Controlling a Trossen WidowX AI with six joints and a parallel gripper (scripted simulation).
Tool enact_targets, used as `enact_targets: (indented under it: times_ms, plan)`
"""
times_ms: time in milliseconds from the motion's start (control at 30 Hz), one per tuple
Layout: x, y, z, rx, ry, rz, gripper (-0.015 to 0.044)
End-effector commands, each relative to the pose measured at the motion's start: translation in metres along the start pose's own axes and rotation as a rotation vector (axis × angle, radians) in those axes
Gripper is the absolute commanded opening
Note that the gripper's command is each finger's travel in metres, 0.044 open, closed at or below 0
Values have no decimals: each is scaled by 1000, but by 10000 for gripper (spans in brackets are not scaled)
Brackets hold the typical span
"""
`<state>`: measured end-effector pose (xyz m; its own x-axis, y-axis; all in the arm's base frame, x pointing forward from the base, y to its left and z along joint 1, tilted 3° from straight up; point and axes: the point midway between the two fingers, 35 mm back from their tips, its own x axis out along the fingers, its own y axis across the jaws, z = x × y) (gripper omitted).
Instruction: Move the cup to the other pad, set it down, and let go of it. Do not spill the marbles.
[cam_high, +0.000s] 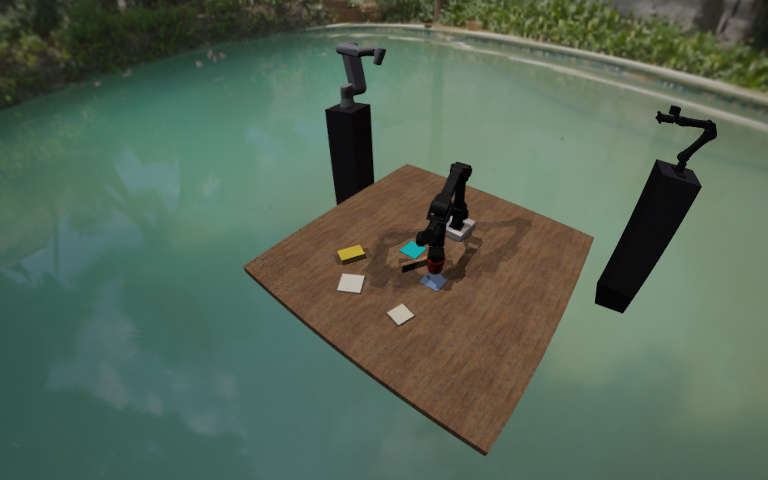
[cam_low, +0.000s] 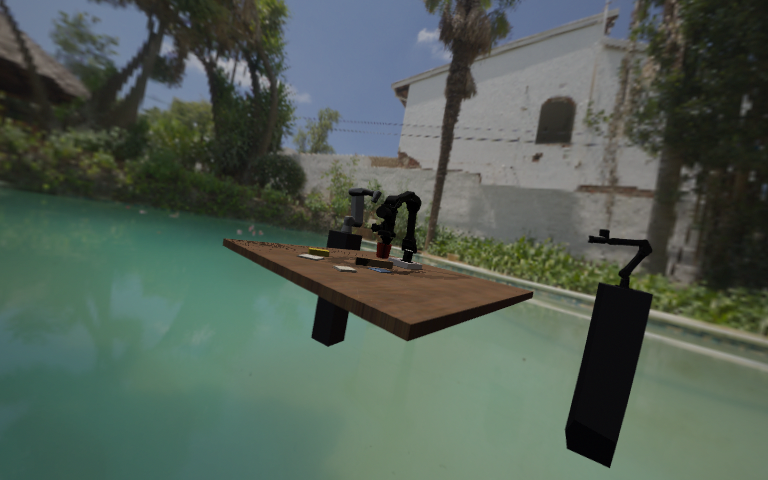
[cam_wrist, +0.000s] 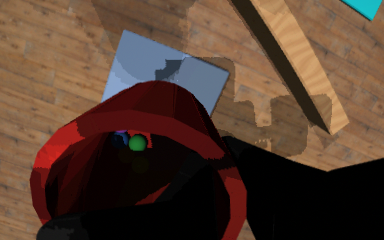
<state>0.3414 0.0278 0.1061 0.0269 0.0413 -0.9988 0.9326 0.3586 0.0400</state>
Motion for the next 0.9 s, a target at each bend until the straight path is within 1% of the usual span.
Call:
enact_targets:
  times_ms: [0, 867]
  plan:
    - [0, -7, 5, 2, 2, -2, 0]
    - [-3, -66, 42, 1, 1, -10, 0]
